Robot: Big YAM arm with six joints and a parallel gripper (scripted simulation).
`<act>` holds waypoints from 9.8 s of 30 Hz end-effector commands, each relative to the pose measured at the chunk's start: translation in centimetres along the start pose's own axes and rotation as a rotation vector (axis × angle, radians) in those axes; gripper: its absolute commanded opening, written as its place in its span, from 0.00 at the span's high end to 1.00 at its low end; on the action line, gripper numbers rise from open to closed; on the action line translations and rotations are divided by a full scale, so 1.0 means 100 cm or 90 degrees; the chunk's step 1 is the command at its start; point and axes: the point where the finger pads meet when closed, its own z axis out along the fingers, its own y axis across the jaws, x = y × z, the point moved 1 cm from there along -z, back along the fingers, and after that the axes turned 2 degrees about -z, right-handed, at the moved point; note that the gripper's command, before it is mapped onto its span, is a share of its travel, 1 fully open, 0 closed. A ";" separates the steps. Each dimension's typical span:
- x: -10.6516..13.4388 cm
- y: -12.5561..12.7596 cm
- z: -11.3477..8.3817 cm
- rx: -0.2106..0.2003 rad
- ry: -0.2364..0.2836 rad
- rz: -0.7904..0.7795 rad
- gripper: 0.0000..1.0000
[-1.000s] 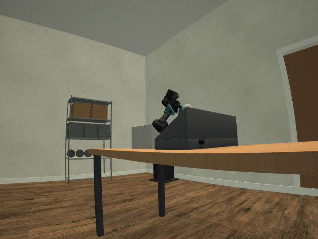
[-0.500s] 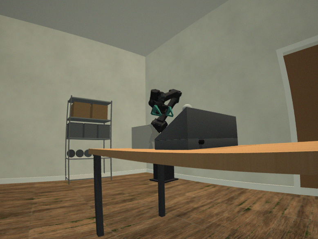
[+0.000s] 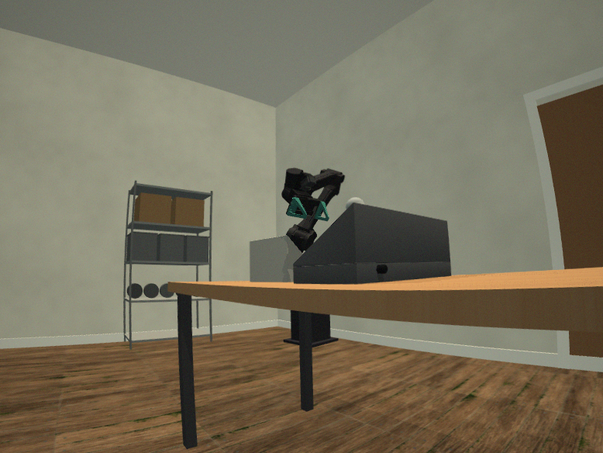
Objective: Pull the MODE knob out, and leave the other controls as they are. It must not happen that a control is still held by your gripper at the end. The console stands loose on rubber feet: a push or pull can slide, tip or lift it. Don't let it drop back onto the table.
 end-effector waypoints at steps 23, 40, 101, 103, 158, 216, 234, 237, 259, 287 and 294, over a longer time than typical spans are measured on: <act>-0.041 -0.008 -0.002 0.007 -0.030 -0.057 0.00; -0.041 -0.008 -0.002 0.007 -0.030 -0.057 0.00; -0.041 -0.008 -0.002 0.007 -0.030 -0.057 0.00; -0.041 -0.008 -0.002 0.007 -0.030 -0.057 0.00; -0.041 -0.008 -0.002 0.007 -0.030 -0.057 0.00; -0.071 0.005 -0.070 0.001 0.045 -0.022 0.00; -0.056 0.053 -0.005 0.002 0.247 0.000 0.00; -0.056 0.062 0.001 -0.005 0.254 -0.014 0.30; -0.057 0.061 0.000 -0.004 0.253 -0.014 0.30; -0.057 0.061 0.000 -0.004 0.253 -0.014 0.30; -0.057 0.061 0.000 -0.004 0.253 -0.014 0.30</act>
